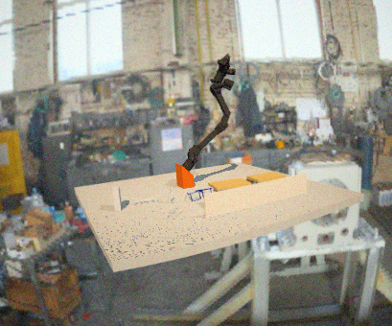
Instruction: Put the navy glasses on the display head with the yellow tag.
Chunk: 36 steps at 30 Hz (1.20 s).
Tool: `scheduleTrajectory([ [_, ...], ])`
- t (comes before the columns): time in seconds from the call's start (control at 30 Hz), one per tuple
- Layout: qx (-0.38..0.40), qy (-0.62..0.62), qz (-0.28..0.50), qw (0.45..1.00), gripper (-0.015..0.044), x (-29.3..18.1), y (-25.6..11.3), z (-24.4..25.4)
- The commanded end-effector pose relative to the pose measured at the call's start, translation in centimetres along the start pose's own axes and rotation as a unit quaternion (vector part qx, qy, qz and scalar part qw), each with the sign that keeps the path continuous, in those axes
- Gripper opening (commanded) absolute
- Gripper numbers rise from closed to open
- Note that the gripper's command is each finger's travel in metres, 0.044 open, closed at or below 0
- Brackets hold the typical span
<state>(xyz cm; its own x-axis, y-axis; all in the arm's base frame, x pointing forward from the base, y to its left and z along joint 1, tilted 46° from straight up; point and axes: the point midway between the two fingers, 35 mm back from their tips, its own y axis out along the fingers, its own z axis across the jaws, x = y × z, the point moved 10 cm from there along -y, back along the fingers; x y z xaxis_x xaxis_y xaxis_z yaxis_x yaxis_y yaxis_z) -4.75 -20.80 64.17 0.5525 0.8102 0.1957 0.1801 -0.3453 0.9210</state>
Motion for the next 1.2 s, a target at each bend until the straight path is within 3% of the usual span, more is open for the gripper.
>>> scheduleTrajectory([
  [0.0,0.046,0.026,0.04,0.998,0.02,-2.5,-0.5,3.2],
  [0.33,0.178,0.063,0.119,0.975,0.02,-6.4,-2.3,12.2],
  [0.63,0.34,0.081,0.163,0.922,0.02,-8.0,-5.9,22.5],
  [0.9,0.507,0.086,0.149,0.845,0.02,-6.8,-11.0,31.8],
  [1.17,0.66,0.094,0.083,0.741,0.02,-2.9,-17.6,39.4],
])
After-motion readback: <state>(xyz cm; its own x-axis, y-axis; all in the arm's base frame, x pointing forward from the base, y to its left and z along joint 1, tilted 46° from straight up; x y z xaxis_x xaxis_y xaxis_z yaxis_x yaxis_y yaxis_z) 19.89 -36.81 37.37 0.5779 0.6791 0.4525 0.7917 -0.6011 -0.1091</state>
